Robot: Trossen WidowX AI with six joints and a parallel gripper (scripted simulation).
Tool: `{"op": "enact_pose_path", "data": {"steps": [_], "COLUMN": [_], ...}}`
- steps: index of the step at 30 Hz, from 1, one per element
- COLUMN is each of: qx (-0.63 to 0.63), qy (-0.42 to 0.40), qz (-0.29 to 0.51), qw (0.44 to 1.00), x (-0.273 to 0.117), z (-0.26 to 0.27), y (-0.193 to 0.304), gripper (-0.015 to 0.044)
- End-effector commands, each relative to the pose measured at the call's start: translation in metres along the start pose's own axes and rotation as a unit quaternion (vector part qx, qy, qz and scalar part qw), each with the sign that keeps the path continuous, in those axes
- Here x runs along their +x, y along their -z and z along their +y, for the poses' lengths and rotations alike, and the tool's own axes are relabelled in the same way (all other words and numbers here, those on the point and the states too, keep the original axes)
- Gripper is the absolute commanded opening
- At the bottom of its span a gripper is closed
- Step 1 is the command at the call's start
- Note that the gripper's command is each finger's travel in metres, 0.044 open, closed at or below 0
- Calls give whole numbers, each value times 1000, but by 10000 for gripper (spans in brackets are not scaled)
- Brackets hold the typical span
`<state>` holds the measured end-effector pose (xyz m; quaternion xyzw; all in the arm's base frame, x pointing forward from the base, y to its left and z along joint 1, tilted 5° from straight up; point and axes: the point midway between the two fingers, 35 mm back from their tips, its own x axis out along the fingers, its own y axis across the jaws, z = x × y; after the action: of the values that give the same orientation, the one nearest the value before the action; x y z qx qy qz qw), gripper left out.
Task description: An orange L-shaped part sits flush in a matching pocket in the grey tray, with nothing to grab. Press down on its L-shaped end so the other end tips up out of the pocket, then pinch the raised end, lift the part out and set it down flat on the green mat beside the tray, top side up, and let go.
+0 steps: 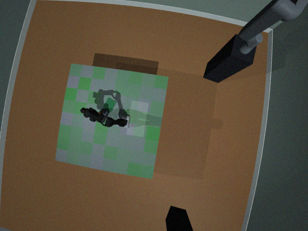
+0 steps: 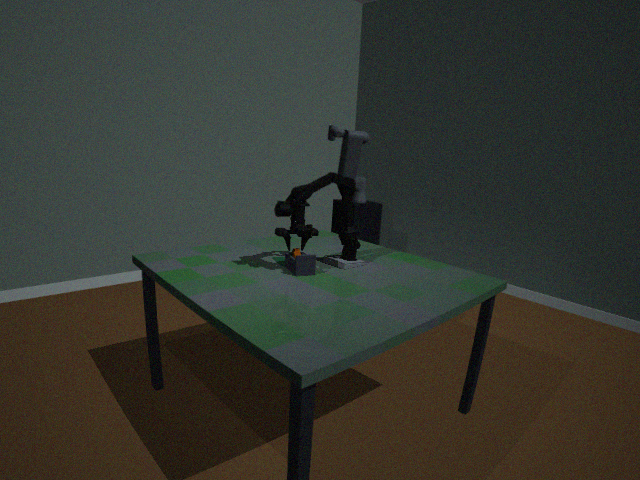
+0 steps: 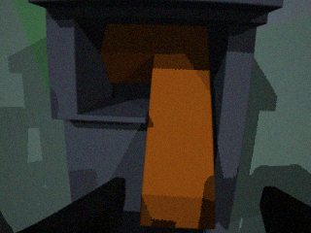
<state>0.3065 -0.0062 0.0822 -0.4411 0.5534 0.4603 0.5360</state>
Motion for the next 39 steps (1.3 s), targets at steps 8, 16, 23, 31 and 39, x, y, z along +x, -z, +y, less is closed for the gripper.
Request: {"op": "enact_pose_path", "data": {"steps": [8,16,23,31,39], "qx": [-2,-2,0,0,0], "qy": [-9,-9,-4,-4,-4], "qz": [3,3,1,1,1], "qw": [1000,1000,1000,1000,1000], "x": [23,23,19,19,19], "z": [4,4,2,2,2], "y": [1,1,0,0,0], "gripper": [280,280,175,122,0]}}
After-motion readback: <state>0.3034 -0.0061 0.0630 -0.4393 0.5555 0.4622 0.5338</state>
